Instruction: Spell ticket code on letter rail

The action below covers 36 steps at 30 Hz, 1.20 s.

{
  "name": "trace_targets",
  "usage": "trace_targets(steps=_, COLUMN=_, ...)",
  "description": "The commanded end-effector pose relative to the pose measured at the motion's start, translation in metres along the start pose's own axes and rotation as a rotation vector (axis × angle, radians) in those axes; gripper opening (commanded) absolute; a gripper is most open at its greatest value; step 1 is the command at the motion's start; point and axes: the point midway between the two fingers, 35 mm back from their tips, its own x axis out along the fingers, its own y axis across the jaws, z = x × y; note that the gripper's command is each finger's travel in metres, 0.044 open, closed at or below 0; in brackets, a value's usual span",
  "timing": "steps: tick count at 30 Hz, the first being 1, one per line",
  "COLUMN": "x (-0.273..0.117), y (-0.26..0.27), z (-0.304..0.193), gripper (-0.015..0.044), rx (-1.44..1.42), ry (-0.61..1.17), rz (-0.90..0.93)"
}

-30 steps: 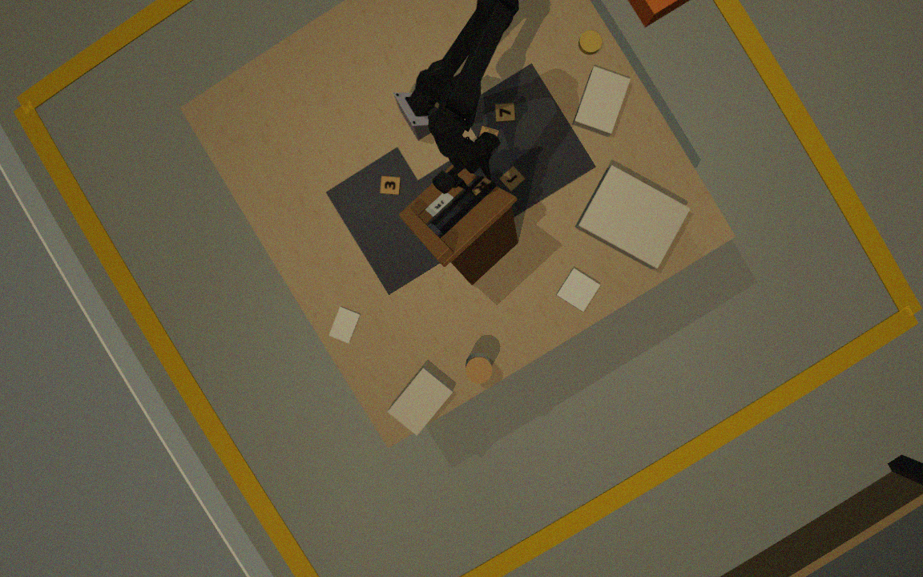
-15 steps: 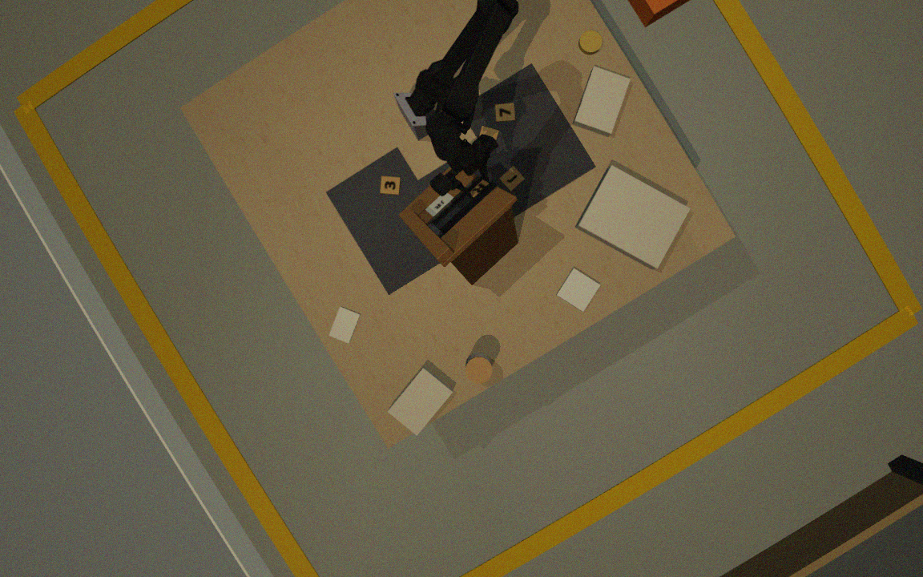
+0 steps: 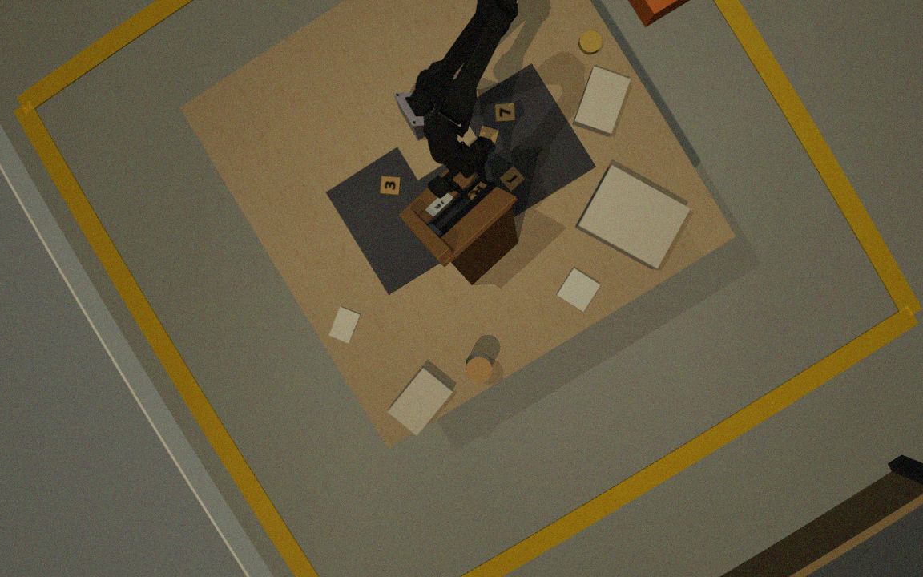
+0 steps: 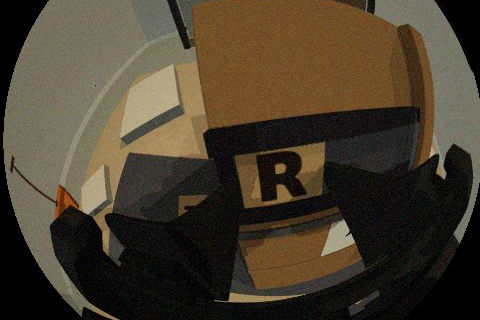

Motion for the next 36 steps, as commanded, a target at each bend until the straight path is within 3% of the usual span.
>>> trace_targets(steps=1, x=0.0, y=-0.002, z=0.002, gripper=0.0, rx=-0.008, ry=-0.003, rz=0.004)
trace_targets(steps=36, x=0.0, y=-0.021, z=0.002, gripper=0.0, rx=-0.009, ry=-0.004, rz=0.004)
